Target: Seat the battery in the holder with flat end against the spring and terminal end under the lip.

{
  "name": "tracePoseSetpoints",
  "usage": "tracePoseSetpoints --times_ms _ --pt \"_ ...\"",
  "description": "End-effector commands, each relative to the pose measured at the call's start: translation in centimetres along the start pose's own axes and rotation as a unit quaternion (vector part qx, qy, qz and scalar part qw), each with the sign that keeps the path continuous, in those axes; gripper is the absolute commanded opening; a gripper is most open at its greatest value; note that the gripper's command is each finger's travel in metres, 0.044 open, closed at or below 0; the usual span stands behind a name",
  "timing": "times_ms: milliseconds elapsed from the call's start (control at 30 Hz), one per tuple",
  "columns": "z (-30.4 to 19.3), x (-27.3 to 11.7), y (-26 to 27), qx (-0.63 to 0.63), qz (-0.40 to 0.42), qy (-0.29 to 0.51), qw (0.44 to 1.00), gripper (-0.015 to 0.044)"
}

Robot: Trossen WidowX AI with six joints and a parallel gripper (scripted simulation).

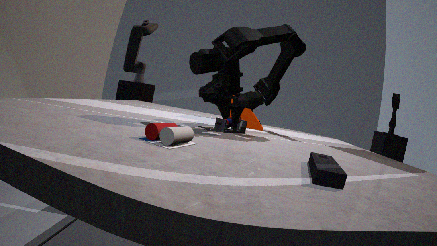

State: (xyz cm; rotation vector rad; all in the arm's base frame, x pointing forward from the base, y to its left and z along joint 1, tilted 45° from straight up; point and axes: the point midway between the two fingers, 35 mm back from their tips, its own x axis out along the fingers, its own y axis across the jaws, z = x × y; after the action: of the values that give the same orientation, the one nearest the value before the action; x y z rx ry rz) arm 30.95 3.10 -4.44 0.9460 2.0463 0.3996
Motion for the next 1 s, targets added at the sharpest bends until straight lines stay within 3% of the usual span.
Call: tracePoseSetpoints --times_ms 0,967 --pt "0.34 0.18 -0.09 -0.001 -0.001 -0.016 1.0 0.0088" --pt "0.07 0.61 -0.09 0.003 -0.01 -0.081 0.997 0.0088"
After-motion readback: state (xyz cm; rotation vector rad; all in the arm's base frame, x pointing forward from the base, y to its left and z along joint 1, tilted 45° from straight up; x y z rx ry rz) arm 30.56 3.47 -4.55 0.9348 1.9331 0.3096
